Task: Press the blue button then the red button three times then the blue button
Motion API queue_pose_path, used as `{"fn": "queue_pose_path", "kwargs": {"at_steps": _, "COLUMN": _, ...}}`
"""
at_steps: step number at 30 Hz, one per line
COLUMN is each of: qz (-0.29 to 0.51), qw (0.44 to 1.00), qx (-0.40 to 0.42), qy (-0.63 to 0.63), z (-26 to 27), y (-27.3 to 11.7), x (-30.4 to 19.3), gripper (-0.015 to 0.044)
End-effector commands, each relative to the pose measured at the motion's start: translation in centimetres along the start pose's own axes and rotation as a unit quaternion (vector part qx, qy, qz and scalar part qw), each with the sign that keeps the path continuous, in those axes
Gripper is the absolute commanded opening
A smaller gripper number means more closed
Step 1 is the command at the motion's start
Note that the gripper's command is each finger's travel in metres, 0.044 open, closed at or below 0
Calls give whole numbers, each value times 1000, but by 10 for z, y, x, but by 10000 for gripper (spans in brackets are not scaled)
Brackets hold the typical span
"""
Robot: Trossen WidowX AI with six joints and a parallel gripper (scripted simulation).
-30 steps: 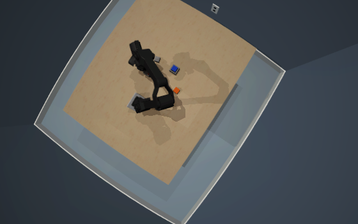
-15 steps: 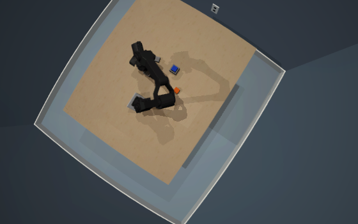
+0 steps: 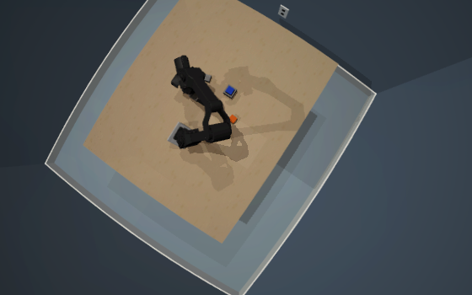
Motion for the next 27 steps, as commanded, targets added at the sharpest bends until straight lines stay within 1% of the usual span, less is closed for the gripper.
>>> {"fn": "queue_pose_path", "kwargs": {"at_steps": 1, "qz": 0, "qw": 1000, "qx": -4, "qy": -5, "z": -1, "y": 2, "x": -1, "gripper": 20}}
{"fn": "queue_pose_path", "kwargs": {"at_steps": 7, "qz": 0, "qw": 1000, "qx": -4, "qy": -5, "z": -1, "y": 2, "x": -1, "gripper": 20}}
{"fn": "queue_pose_path", "kwargs": {"at_steps": 9, "qz": 0, "qw": 1000, "qx": -1, "qy": -2, "z": 0, "y": -10, "x": 0, "gripper": 20}}
{"fn": "queue_pose_path", "kwargs": {"at_steps": 11, "qz": 0, "qw": 1000, "qx": -3, "qy": -5, "z": -1, "y": -30, "x": -1, "gripper": 20}}
{"fn": "queue_pose_path", "kwargs": {"at_steps": 12, "qz": 0, "qw": 1000, "qx": -3, "qy": -5, "z": -1, "y": -32, "x": -1, "gripper": 20}}
{"fn": "queue_pose_path", "kwargs": {"at_steps": 18, "qz": 0, "qw": 1000, "qx": -3, "qy": -5, "z": -1, "y": -31, "x": -1, "gripper": 20}}
{"fn": "queue_pose_path", "kwargs": {"at_steps": 27, "qz": 0, "qw": 1000, "qx": -3, "qy": -5, "z": -1, "y": -17, "x": -1, "gripper": 20}}
Point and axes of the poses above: the point midway between the two fingers, 35 mm back from their tips, its own y axis out along the fingers, its own z axis across the jaws, x = y × z, the point moved 3 cm from there along -y, back along the fingers, and after that the axes turned 14 degrees about y, right-handed, at the moved point
